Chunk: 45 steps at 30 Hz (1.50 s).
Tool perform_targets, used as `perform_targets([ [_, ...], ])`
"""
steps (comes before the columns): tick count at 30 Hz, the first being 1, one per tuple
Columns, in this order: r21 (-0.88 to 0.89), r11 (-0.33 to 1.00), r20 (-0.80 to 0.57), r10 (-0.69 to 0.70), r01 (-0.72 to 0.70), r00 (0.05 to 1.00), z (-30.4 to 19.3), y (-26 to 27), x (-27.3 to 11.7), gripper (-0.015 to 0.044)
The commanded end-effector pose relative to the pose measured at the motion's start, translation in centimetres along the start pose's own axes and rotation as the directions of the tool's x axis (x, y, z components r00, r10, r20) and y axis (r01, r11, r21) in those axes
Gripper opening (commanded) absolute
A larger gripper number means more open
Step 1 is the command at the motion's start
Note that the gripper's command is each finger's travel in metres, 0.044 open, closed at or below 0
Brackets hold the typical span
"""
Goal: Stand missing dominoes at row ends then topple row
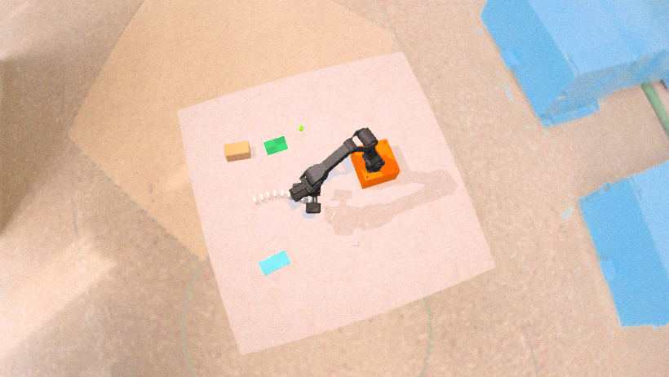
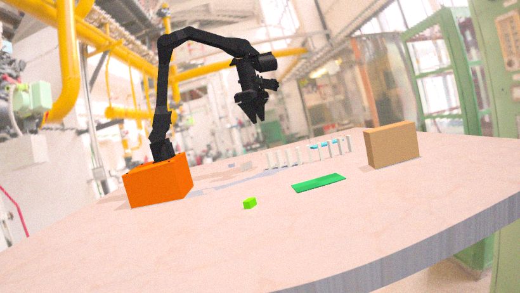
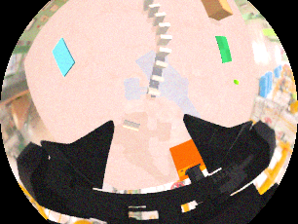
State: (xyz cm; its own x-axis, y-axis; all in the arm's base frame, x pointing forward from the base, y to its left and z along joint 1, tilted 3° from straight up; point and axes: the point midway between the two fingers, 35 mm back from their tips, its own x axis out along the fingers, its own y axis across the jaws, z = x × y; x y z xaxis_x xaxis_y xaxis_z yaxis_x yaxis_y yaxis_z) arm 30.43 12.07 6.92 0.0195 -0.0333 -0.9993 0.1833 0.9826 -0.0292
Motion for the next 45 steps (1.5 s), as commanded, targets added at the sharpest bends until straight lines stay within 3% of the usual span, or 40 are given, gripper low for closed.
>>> perform_targets([
  [1, -0.543, 0.840, -0.002, 0.003, -0.004, 1.000, -4.1, 4.0, 2.8, 0.0440],
  [4, -0.740, 0.673, -0.007, 0.003, -0.007, 1.000, -6.2, 5.4, 4.3, 0.0440],
  [10, -0.916, 0.400, -0.017, -0.002, -0.015, 1.000, -9.1, 6.9, 6.1, 0.0440],
  [25, -0.916, 0.400, -0.017, -0.003, -0.014, 1.000, -8.9, 6.8, 6.3, 0.0440],
  [33, -0.916, 0.400, -0.017, -0.003, -0.014, 1.000, -9.1, 6.7, 12.5, 0.0440],
  [45, -0.916, 0.400, -0.017, -0.003, -0.014, 1.000, -8.9, 6.5, 13.7, 0.0440],
])
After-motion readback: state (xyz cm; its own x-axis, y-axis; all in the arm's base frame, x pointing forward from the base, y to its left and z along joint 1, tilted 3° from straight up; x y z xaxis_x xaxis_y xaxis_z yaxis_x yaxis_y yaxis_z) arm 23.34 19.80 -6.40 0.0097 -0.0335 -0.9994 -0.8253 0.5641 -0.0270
